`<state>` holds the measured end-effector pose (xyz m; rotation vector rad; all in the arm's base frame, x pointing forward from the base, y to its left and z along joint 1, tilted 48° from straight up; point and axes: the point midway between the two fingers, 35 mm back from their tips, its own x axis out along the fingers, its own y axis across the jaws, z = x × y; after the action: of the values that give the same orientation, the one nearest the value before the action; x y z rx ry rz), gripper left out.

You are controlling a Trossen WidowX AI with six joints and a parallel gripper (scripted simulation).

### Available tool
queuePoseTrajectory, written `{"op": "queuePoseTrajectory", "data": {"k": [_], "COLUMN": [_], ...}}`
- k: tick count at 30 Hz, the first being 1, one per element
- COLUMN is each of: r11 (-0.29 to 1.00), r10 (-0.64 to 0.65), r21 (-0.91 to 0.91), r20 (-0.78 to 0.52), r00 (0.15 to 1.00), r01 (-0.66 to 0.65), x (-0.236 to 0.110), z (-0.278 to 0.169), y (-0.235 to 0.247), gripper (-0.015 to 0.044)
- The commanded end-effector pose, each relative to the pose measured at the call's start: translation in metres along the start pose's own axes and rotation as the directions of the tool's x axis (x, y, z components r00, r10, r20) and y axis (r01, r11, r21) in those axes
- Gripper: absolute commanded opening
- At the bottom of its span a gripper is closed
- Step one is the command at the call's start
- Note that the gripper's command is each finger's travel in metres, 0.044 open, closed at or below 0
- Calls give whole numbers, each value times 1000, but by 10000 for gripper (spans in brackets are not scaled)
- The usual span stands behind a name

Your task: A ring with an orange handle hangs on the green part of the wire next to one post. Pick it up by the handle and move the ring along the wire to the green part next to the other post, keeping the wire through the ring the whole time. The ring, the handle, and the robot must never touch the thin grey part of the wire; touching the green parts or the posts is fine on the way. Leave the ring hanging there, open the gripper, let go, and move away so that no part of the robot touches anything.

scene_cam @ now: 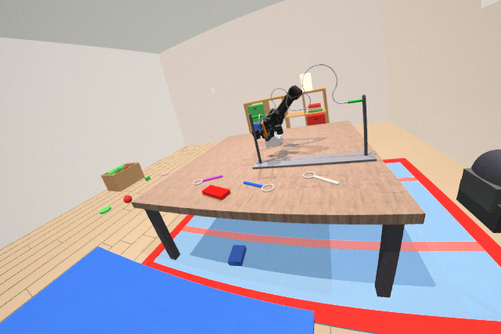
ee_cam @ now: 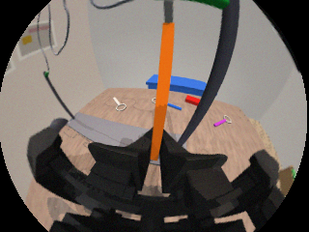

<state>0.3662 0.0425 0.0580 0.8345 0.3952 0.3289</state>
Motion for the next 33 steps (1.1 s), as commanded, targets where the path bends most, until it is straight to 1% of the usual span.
{"op": "queuePoseTrajectory", "data": {"k": [1, 4, 17, 33], "r11": [1000, 1000, 1000, 1000], "r10": [0, 0, -5, -5], "r21": [0, 0, 4, 4], "r20": [0, 0, -1, -1], "r00": [1000, 1000, 1000, 1000], "r01": [0, 0, 5, 5], "x": [0, -2, -49, -50], "z": [0, 0, 0, 0], "y": [0, 0, -1, -1], "gripper": [86, 160, 160, 160]}}
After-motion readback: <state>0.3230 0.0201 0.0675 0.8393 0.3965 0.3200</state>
